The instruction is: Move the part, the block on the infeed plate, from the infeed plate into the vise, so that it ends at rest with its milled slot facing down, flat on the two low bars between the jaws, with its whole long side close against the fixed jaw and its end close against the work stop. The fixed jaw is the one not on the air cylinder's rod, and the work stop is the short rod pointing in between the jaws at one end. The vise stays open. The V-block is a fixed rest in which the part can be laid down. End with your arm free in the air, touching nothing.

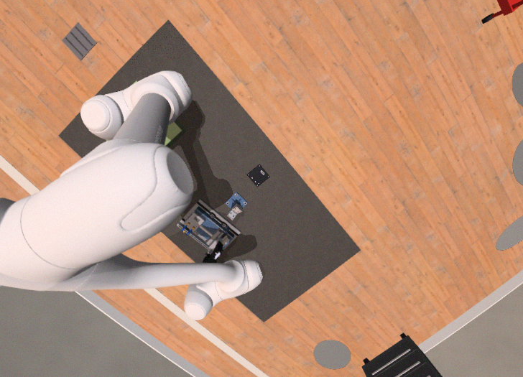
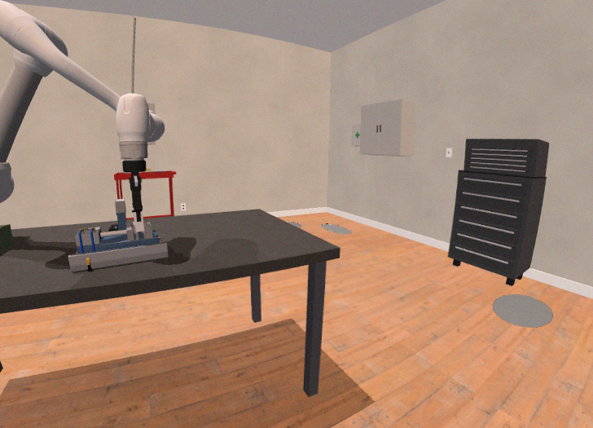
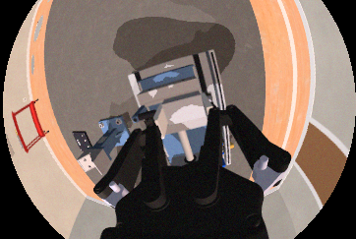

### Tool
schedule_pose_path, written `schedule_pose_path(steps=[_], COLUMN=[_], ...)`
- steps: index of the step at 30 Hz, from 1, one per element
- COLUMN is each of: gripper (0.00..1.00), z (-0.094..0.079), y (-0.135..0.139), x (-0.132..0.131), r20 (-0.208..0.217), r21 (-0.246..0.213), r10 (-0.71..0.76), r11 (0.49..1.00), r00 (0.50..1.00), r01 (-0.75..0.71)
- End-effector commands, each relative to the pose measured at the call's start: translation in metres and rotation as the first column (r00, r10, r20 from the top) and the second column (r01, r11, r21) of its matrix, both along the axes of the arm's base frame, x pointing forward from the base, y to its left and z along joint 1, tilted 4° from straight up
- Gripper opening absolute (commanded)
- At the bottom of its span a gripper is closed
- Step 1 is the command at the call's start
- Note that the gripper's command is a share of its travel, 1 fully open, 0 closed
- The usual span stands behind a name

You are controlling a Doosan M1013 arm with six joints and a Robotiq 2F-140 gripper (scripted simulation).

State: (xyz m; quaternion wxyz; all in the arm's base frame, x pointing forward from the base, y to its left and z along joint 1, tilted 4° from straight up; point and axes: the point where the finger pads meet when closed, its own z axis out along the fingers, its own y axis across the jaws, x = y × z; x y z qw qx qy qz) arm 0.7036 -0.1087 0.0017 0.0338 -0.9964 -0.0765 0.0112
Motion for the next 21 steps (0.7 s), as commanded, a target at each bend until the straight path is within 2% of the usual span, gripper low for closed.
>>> schedule_pose_path(steps=[1, 21], gripper=[0.0, 0.0], z=[-0.0001, 0.0011], y=[0.002, 0.0016], x=[0.0013, 0.0026], r20=[-0.001, -0.001], r21=[0.003, 0.003], r10=[-0.002, -0.001], r11=[1.0, 1.0], r00=[1.0, 1.0], r01=[0.002, 0.001])
